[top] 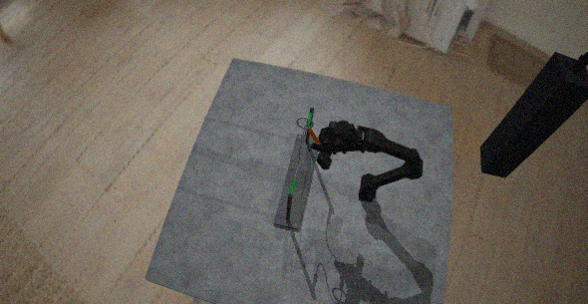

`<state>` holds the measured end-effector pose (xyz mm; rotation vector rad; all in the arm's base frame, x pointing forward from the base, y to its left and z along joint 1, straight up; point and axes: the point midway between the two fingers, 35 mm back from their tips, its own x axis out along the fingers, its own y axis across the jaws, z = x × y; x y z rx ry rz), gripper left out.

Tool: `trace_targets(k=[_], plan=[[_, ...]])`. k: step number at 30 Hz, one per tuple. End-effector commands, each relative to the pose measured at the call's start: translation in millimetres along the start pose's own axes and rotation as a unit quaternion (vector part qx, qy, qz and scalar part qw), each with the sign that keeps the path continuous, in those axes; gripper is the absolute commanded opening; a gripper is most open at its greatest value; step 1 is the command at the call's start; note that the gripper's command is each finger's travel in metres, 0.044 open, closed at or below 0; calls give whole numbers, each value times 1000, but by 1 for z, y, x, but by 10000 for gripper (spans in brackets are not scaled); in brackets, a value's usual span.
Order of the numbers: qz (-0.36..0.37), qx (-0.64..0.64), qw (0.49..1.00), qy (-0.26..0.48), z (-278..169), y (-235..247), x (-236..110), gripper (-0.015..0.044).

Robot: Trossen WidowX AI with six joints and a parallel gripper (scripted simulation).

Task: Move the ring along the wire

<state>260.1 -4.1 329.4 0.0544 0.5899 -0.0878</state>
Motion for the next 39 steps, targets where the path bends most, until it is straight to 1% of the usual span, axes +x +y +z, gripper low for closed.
trace_targets(k=[1, 20, 39], plan=[[-15, -23, 1000, -7, 1, -2, -1, -150], [-87, -129, 988, -23, 3, -13, -1, -150], [-157, -233, 959, -39, 7, -23, -3, -150]])
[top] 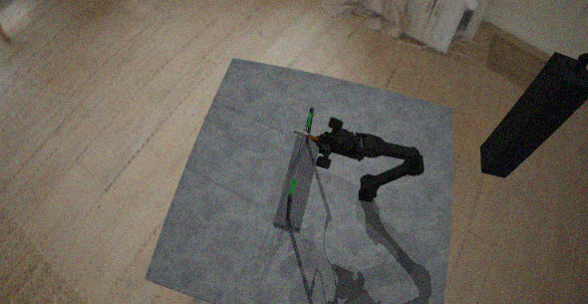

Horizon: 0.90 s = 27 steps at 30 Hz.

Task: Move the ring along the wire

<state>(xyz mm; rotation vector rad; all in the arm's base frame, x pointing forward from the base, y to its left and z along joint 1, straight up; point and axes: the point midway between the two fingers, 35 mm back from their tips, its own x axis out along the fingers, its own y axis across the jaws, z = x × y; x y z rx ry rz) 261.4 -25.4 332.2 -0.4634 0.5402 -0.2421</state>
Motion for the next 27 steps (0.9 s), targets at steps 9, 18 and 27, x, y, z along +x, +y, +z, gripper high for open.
trace_targets(k=[9, 18, 27], plan=[[-47, -66, 997, -14, 1, -9, -2, -150], [-81, -117, 990, -21, 2, -14, -2, -150], [-114, -167, 979, -28, 4, -18, -3, -150]])
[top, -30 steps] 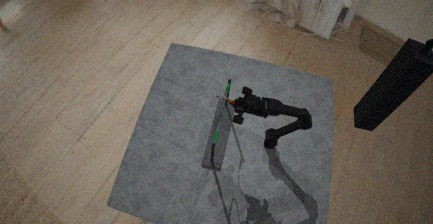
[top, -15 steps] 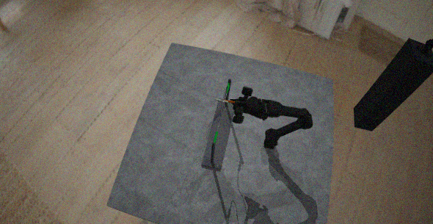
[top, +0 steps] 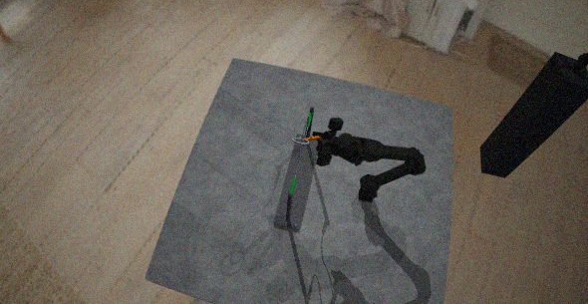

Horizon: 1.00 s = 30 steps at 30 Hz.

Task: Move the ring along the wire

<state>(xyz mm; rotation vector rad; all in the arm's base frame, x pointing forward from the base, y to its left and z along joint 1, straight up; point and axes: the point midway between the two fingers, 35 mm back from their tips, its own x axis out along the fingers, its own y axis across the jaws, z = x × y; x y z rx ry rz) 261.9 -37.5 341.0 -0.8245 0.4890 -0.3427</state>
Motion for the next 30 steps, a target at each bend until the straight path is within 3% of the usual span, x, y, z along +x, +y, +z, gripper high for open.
trace_targets(k=[1, 30], plan=[[-18, -19, 1000, -6, 0, -5, -2, -150], [-123, -179, 976, -27, 3, -21, -3, -150]])
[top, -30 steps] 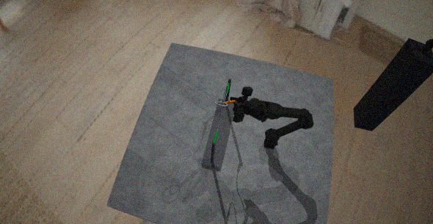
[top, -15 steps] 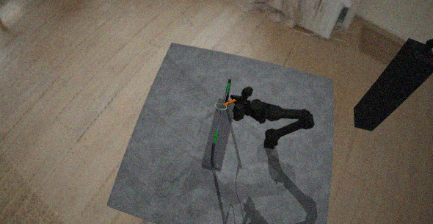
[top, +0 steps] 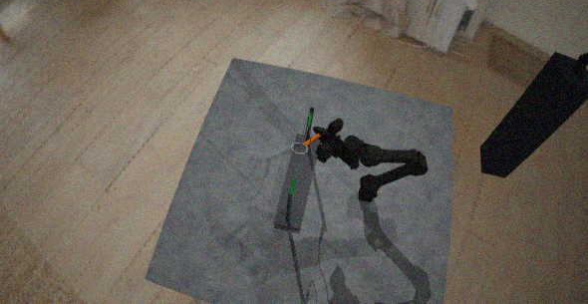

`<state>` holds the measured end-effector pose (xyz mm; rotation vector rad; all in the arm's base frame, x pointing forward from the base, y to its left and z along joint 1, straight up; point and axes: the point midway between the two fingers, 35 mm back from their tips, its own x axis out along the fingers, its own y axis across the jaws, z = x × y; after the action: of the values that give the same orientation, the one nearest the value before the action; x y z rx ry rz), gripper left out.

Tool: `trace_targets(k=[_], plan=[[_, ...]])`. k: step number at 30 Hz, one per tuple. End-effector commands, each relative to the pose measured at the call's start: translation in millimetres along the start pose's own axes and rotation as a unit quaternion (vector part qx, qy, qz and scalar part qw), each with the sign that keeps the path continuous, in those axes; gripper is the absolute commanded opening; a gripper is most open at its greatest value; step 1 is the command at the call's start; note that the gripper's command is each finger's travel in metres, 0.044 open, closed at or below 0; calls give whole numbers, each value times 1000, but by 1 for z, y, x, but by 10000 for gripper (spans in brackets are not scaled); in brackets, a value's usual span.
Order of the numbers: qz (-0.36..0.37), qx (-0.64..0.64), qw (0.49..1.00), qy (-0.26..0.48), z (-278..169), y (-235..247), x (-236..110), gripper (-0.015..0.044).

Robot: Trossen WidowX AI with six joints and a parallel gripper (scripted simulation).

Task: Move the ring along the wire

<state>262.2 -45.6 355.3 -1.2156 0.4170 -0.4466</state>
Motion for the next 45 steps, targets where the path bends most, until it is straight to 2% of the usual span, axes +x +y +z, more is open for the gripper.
trace_targets(k=[1, 23, 45], plan=[[-19, -18, 1000, -2, -2, -6, -2, -150], [-100, -144, 984, -17, 0, -18, -2, -150], [-178, -264, 947, -31, 5, -29, -4, -150]])
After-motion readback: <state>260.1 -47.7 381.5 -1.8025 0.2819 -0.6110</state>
